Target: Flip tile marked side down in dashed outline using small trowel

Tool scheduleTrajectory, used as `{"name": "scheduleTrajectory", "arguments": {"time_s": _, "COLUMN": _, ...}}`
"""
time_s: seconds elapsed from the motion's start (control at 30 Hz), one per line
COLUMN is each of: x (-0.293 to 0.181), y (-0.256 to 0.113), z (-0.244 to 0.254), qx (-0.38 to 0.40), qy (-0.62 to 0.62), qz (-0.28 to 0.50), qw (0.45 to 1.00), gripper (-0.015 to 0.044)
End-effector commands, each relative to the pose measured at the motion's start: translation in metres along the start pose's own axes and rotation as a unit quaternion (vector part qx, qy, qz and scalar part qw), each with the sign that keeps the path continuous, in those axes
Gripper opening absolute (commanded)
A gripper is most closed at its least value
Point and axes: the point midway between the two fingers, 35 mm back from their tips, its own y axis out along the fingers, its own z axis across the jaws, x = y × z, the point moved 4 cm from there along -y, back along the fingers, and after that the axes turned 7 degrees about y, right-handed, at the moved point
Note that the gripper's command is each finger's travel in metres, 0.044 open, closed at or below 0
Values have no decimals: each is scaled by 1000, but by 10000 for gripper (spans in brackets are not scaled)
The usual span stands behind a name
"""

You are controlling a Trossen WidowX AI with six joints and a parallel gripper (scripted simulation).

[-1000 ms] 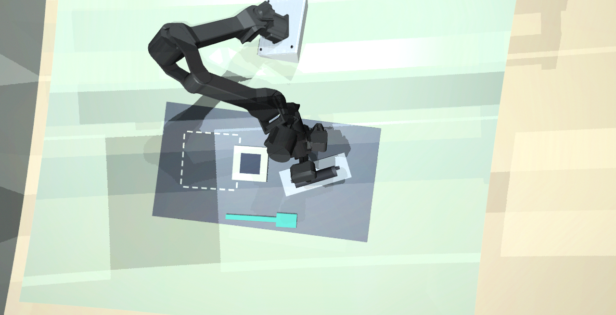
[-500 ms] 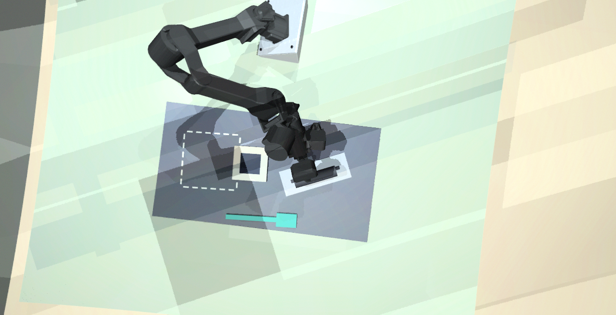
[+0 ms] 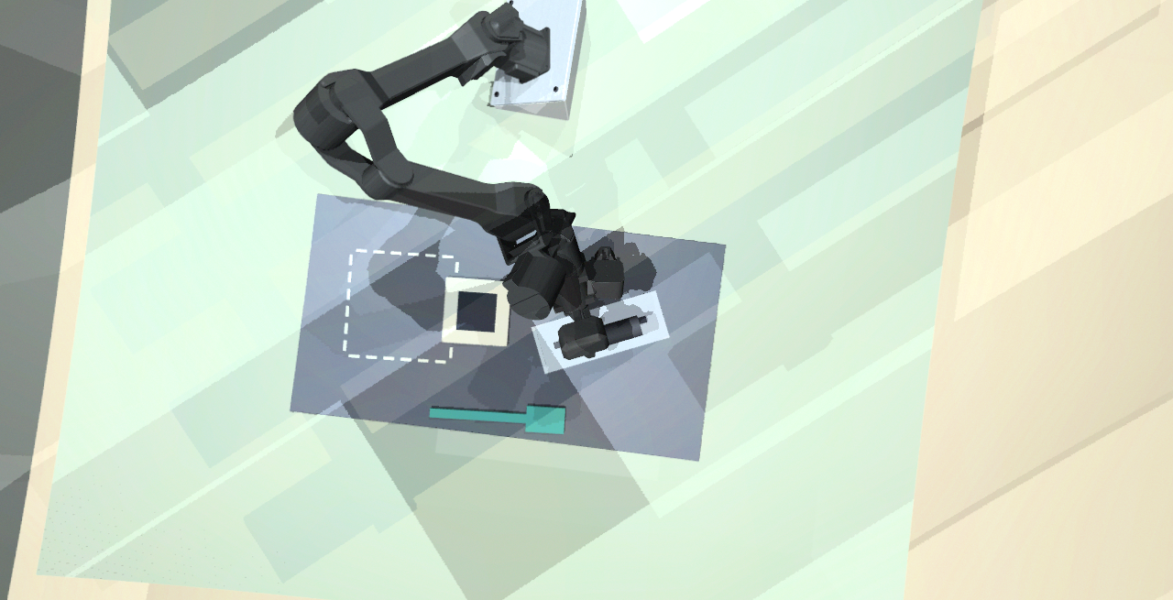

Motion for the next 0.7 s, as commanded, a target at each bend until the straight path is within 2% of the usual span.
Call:
{"name": "scheduleTrajectory", "arguments": {"time_s": 0.0, "x": 0, "y": 8, "z": -2, "qx": -4, "qy": -1, "qz": -1, "qw": 1000, "gripper": 300}}
{"name": "scheduleTrajectory", "arguments": {"time_s": 0.53, "x": 0, "y": 32, "z": -1, "qx": -4, "qy": -2, "qz": 0, "qw": 1000, "gripper": 300}}
{"name": "scheduleTrajectory", "arguments": {"time_s": 0.67, "x": 0, "y": 32, "z": -1, "qx": -4, "qy": -2, "qz": 0, "qw": 1000, "gripper": 195}}
